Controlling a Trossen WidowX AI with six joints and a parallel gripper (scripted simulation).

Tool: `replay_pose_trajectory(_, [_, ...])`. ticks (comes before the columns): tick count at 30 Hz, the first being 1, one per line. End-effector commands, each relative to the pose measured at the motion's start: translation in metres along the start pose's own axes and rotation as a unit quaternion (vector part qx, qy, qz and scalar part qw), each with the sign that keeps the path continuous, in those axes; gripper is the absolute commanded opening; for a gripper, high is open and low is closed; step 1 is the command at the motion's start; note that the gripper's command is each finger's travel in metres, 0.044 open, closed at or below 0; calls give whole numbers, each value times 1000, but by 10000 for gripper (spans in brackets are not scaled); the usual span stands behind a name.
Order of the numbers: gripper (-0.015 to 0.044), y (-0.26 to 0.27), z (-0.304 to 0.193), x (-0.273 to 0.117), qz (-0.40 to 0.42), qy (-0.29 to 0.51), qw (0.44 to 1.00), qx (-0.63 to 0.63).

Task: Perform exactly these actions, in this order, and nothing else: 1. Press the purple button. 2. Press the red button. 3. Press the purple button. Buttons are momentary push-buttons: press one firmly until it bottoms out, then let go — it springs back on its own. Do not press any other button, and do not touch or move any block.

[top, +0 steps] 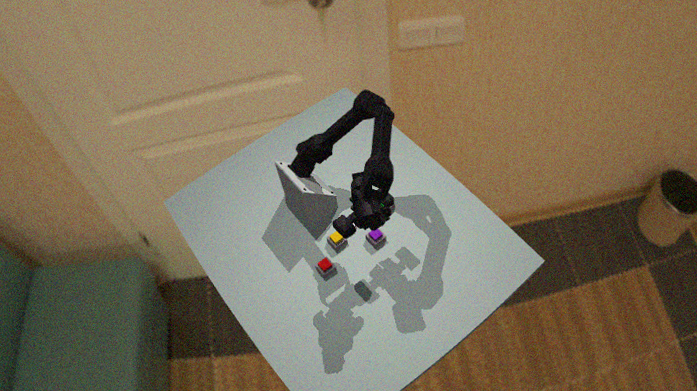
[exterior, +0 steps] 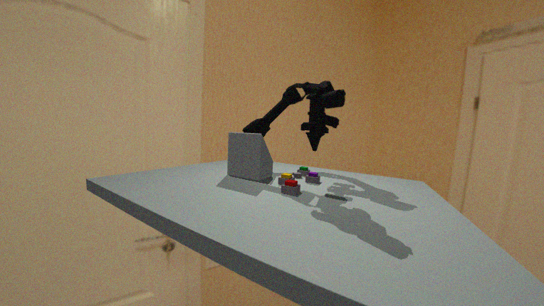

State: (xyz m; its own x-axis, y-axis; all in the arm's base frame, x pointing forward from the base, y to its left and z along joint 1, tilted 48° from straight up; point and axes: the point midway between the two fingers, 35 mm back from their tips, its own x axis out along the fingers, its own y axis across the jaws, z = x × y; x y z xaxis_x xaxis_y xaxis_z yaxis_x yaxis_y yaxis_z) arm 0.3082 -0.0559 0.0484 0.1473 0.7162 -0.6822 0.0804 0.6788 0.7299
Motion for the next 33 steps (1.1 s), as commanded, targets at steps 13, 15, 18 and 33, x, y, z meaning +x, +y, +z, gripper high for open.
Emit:
replay_pose_trajectory(13, [20, -145, -31, 6, 4, 7, 1000, 10])
replay_pose_trajectory(15, [20, -146, -30, 20, 4, 7, 1000, 10])
replay_pose_trajectory(18, [20, -145, -31, 64, 5, 7, 1000, 10])
replay_pose_trajectory(33, [20, -144, -31, 82, 6, 7, 1000, 10])
